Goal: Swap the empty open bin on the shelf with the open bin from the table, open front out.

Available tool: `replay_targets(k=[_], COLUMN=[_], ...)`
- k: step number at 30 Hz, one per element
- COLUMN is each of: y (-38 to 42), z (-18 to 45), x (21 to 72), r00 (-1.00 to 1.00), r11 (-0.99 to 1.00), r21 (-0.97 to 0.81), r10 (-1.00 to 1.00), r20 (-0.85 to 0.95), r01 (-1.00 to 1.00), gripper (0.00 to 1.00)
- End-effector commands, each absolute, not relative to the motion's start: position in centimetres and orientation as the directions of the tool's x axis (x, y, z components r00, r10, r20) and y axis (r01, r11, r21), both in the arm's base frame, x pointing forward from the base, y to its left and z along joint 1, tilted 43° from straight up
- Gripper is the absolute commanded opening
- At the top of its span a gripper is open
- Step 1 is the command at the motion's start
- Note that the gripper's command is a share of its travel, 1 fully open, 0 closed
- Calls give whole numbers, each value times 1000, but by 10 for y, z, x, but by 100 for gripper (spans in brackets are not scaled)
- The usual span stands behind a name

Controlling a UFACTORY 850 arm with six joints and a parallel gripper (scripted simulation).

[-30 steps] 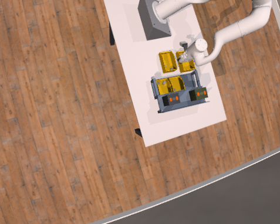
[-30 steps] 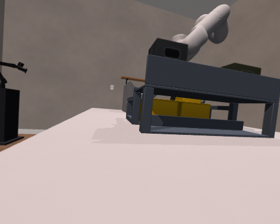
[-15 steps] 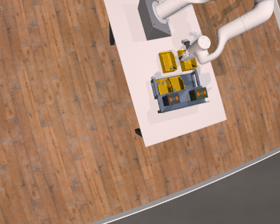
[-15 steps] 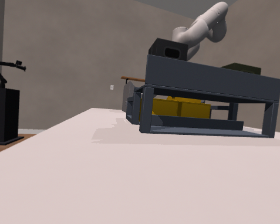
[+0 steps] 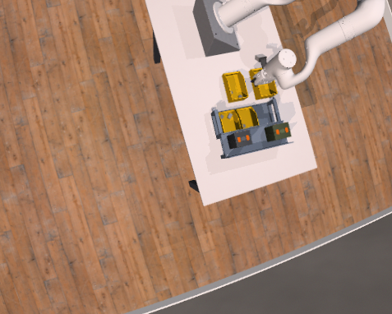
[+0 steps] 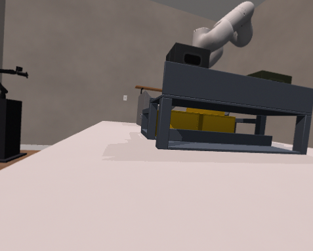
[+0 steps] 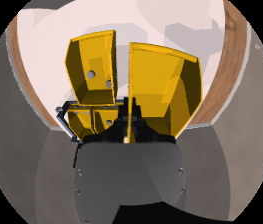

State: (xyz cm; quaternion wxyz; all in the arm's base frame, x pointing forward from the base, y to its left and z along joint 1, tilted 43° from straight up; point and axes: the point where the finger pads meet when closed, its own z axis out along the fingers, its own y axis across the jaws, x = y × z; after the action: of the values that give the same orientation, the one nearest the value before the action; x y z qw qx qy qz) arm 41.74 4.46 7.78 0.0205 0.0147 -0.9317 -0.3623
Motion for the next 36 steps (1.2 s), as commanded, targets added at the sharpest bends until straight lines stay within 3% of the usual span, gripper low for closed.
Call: replay_targets(k=[1,22,36], y=[44,28,-50], z=[78,64,-7], x=[418,416,406], r00=[-999,-999,-999], r11=[737,737,737], r21=[675,675,675], r10=[-42,-42,-42], r20=[26,26,26], r01=[-13,-13,-13], gripper=[0,0,0])
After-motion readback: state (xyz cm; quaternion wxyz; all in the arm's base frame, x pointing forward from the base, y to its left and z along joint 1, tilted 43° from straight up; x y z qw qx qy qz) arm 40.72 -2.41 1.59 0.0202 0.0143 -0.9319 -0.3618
